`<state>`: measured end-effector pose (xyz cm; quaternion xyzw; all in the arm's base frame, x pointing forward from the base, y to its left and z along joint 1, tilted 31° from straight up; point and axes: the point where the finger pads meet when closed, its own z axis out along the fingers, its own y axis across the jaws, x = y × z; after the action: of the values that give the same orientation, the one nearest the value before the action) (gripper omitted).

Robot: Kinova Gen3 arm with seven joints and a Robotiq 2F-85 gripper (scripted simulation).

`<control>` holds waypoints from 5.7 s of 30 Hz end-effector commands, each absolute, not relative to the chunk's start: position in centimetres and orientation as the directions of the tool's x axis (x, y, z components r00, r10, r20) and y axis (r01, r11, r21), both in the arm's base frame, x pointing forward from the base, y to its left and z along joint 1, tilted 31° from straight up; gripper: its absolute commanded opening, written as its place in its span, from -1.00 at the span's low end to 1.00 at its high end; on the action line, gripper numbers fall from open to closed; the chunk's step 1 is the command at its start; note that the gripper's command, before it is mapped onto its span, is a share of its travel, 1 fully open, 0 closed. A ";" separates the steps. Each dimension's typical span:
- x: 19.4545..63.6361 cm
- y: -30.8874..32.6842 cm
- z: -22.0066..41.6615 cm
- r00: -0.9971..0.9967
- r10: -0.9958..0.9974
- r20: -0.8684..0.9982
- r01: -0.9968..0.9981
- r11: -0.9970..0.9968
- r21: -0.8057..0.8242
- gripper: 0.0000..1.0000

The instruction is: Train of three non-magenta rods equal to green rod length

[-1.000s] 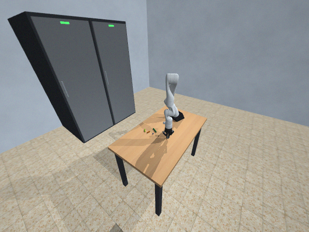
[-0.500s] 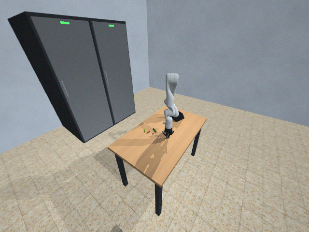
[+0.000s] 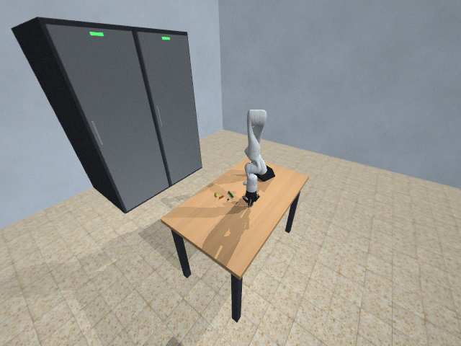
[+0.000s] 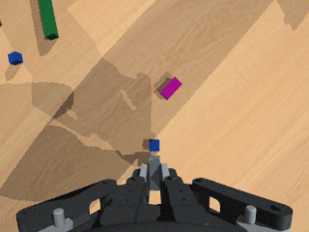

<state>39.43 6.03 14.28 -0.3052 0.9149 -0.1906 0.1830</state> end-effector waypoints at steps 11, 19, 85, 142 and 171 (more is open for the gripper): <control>39.6 6.2 14.4 -0.739 -0.638 -0.216 -0.497 0.734 -0.463 -0.91; 39.7 6.1 14.1 -0.739 -0.638 -0.216 -0.497 0.734 -0.463 -0.91; 40.1 5.8 13.3 -0.741 -0.637 -0.215 -0.497 0.734 -0.462 -0.60; 36.1 8.0 21.0 -0.738 -0.639 -0.217 -0.498 0.733 -0.463 -0.52; 36.0 8.0 21.1 -0.739 -0.638 -0.217 -0.498 0.733 -0.463 1.00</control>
<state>36.00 7.97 20.96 -0.3139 0.9116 -0.1920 0.1832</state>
